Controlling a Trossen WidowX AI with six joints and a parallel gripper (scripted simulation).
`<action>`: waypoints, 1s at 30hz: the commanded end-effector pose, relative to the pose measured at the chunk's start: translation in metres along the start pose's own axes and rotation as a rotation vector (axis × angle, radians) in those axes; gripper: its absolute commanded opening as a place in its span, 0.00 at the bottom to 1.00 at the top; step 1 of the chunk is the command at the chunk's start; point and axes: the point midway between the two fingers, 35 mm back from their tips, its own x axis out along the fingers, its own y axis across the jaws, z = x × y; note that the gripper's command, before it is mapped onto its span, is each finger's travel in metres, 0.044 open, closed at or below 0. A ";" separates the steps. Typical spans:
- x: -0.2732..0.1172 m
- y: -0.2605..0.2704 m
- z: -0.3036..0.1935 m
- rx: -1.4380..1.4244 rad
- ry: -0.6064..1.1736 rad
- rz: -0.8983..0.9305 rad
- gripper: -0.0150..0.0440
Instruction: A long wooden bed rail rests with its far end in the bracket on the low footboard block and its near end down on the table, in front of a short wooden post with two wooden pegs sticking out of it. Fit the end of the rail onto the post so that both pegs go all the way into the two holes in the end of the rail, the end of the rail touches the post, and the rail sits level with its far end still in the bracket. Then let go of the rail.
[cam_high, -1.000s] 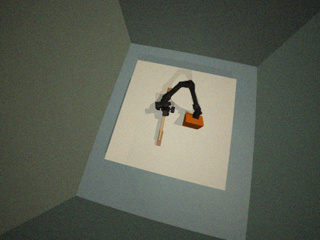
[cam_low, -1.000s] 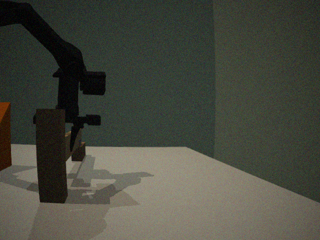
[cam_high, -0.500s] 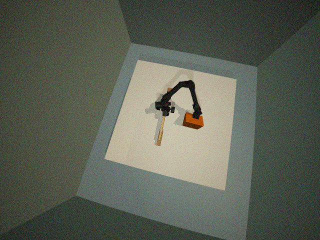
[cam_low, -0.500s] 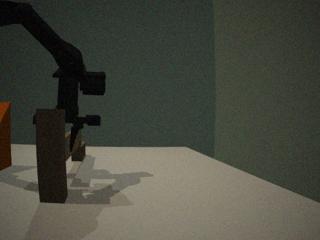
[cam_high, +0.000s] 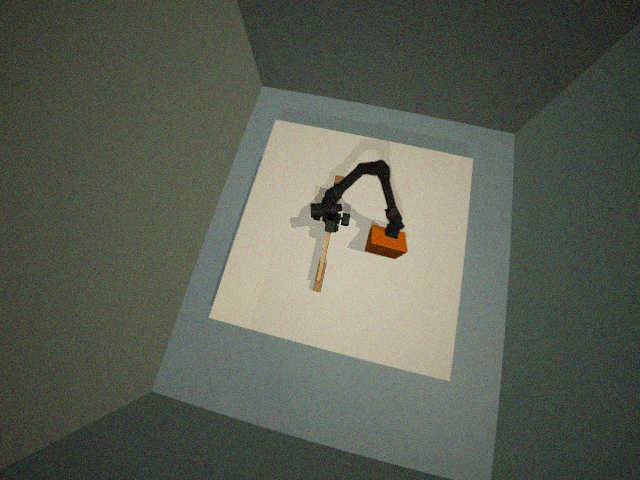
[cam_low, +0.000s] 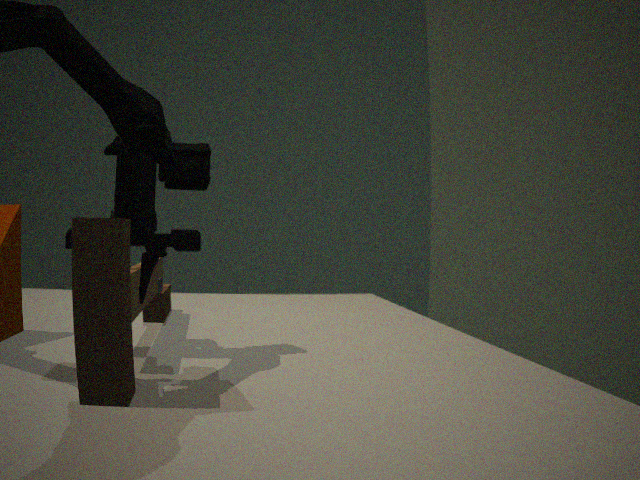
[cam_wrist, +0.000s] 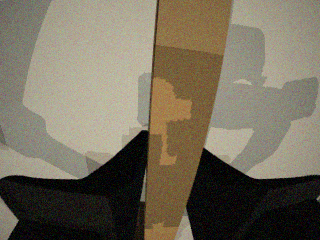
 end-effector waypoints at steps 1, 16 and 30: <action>0.000 0.000 0.000 0.000 -0.005 -0.003 0.25; -0.001 0.000 -0.004 0.000 -0.005 -0.003 0.25; -0.002 0.000 -0.008 0.000 -0.005 -0.003 0.25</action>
